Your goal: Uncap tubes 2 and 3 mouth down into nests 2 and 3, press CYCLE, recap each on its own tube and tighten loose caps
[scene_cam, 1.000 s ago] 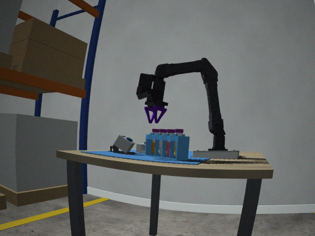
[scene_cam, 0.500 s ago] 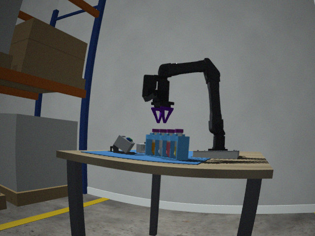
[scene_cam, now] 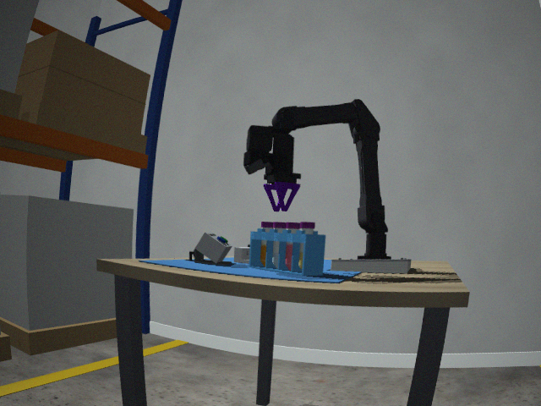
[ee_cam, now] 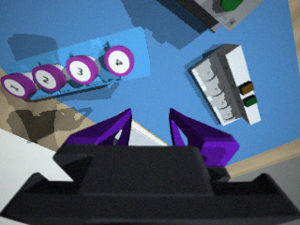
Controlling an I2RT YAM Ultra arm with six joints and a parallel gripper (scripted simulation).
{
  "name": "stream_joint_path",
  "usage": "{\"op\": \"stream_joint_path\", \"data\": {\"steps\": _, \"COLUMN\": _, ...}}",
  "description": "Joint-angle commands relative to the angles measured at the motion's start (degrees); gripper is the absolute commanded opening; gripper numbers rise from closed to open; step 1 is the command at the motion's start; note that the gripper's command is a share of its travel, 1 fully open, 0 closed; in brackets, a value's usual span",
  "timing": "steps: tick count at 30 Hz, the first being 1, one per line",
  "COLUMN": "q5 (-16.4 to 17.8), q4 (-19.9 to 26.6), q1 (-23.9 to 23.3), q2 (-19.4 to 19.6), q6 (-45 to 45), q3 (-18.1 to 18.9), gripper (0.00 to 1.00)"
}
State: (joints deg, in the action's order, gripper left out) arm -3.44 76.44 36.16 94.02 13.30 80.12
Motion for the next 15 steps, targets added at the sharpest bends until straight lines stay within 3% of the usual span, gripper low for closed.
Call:
{"op": "stream_joint_path", "data": {"steps": 1, "q5": 0.00, "q4": -0.03, "q1": 2.85, "q2": -0.48, "q6": -18.68, "q3": 0.16, "gripper": 0.49}}
{"op": "stream_joint_path", "data": {"steps": 2, "q5": 0.00, "q4": -0.03, "q1": 2.86, "q2": -0.48, "q6": -18.69, "q3": 0.16, "gripper": 0.49}}
{"op": "stream_joint_path", "data": {"steps": 3, "q5": 0.01, "q4": -0.04, "q1": 4.50, "q2": -0.35, "q6": -25.10, "q3": 0.18, "gripper": 0.49}}
{"op": "stream_joint_path", "data": {"steps": 4, "q5": 0.01, "q4": -0.04, "q1": 4.51, "q2": -0.35, "q6": -25.11, "q3": 0.18, "gripper": 0.49}}
{"op": "stream_joint_path", "data": {"steps": 5, "q5": 0.02, "q4": -0.04, "q1": 6.14, "q2": -0.18, "q6": -31.52, "q3": 0.26, "gripper": 0.49}}
{"op": "stream_joint_path", "data": {"steps": 6, "q5": 0.02, "q4": -0.04, "q1": 6.14, "q2": -0.17, "q6": -31.53, "q3": 0.26, "gripper": 0.49}}
{"op": "stream_joint_path", "data": {"steps": 7, "q5": 0.03, "q4": -0.04, "q1": 7.76, "q2": 0.05, "q6": -37.93, "q3": 0.39, "gripper": 0.49}}
{"op": "stream_joint_path", "data": {"steps": 8, "q5": 0.03, "q4": -0.04, "q1": 7.77, "q2": 0.06, "q6": -37.93, "q3": 0.39, "gripper": 0.49}}
{"op": "stream_joint_path", "data": {"steps": 13, "q5": 0.09, "q4": -0.01, "q1": 12.57, "q2": 1.04, "q6": -57.07, "q3": 1.12, "gripper": 0.49}}
{"op": "stream_joint_path", "data": {"steps": 15, "q5": 0.09, "q4": -0.01, "q1": 12.58, "q2": 1.04, "q6": -57.07, "q3": 1.12, "gripper": 0.49}}
